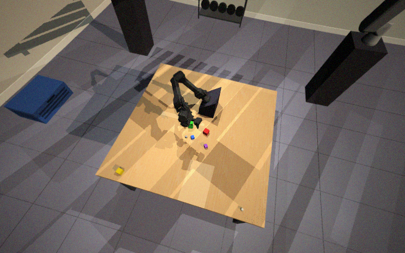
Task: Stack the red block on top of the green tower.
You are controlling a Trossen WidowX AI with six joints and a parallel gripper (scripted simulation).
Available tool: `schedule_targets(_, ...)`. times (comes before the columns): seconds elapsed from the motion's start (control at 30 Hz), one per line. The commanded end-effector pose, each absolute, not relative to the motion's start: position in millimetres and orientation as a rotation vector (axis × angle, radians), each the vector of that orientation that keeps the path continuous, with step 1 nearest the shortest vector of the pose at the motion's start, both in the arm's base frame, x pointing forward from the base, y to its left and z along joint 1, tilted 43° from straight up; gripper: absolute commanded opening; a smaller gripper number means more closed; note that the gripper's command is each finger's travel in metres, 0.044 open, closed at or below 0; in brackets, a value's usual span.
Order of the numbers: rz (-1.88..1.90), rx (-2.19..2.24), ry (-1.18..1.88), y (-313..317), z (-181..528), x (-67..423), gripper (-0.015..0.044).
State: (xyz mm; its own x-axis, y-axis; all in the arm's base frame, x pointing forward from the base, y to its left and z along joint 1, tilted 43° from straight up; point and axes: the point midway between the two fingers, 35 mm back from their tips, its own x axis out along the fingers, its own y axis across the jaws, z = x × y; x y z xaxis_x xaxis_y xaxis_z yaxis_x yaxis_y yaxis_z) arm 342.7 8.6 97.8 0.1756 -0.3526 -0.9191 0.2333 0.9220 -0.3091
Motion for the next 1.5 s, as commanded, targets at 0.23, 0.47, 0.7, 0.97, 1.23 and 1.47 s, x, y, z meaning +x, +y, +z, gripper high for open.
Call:
schedule_targets(0.23, -0.686, -0.185, 1.417, 34.0, 1.6, 300.4, 0.0440)
schedule_targets(0.47, -0.851, -0.281, 1.381, 36.0, -42.2, 261.8, 0.0440)
schedule_targets(0.7, -0.855, -0.284, 1.380, 35.1, -42.5, 260.1, 0.0440)
schedule_targets(0.97, -0.856, -0.285, 1.378, 0.0, -79.4, 257.6, 0.0440)
schedule_targets(1.23, -0.857, -0.286, 1.378, -7.2, -84.8, 255.7, 0.0440)
schedule_targets(1.47, -0.856, -0.286, 1.378, -14.8, -93.2, 255.8, 0.0440)
